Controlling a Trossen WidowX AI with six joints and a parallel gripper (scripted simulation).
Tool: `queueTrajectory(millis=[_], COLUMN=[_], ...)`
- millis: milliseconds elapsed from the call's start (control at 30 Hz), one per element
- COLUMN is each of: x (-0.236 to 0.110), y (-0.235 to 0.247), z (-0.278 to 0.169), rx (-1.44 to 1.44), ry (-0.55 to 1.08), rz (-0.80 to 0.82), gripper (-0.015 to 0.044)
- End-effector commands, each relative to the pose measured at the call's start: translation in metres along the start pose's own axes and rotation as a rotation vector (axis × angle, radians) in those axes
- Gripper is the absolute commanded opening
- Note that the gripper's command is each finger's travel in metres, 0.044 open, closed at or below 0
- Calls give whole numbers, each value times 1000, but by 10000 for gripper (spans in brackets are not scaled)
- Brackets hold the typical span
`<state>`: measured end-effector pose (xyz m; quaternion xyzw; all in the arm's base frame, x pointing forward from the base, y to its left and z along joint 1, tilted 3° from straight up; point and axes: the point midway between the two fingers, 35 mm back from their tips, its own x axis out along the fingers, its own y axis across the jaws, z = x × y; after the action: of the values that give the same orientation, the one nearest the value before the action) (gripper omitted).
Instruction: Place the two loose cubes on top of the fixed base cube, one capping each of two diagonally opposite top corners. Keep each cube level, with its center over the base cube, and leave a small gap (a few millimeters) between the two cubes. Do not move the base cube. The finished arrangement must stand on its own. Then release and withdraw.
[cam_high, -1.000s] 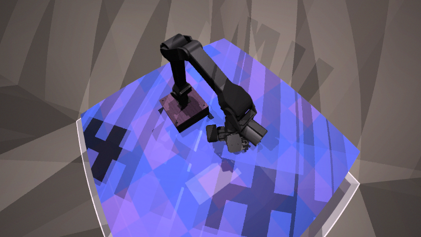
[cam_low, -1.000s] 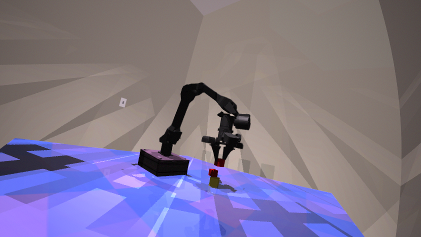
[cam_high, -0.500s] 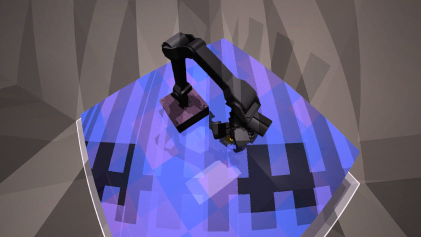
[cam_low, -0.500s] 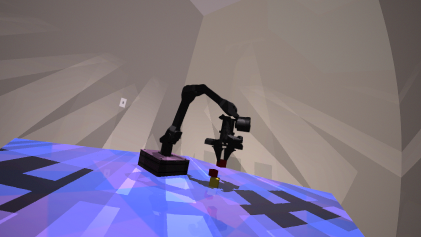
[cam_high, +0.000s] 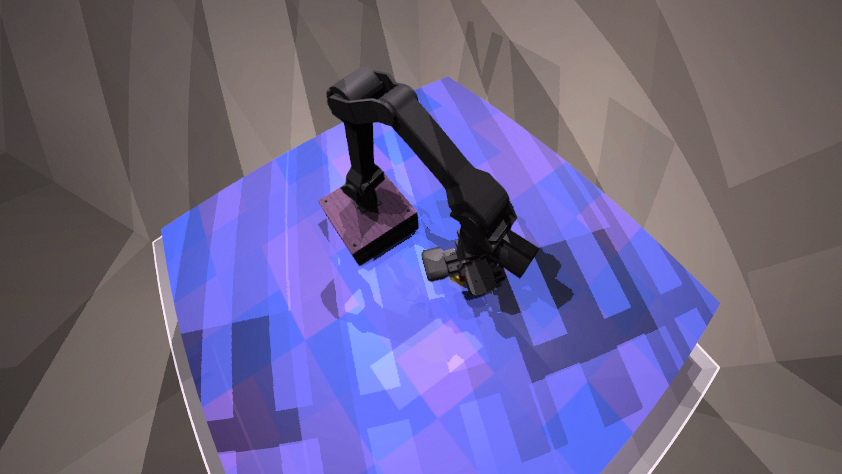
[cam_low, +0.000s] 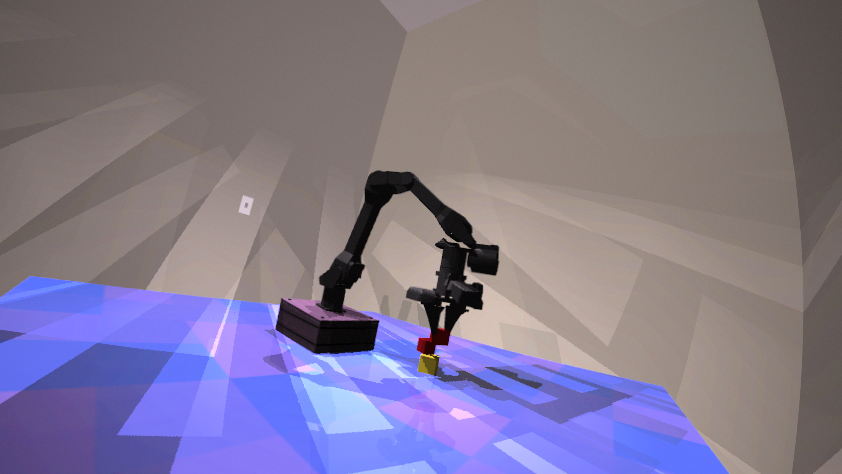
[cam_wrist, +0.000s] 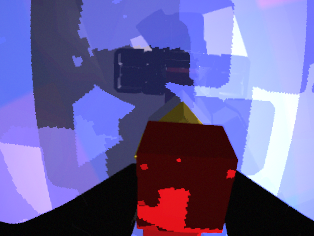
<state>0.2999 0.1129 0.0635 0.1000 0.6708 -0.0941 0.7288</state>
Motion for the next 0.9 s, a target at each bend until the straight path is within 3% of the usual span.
queueTrajectory(millis=[0,433,867], x=[2,30,31], y=[-1,0,0], z=[0,2,2], rx=[-4,-4,-4], ry=[0,0,0], rz=[-6,-6,-6], gripper=[105,105,105])
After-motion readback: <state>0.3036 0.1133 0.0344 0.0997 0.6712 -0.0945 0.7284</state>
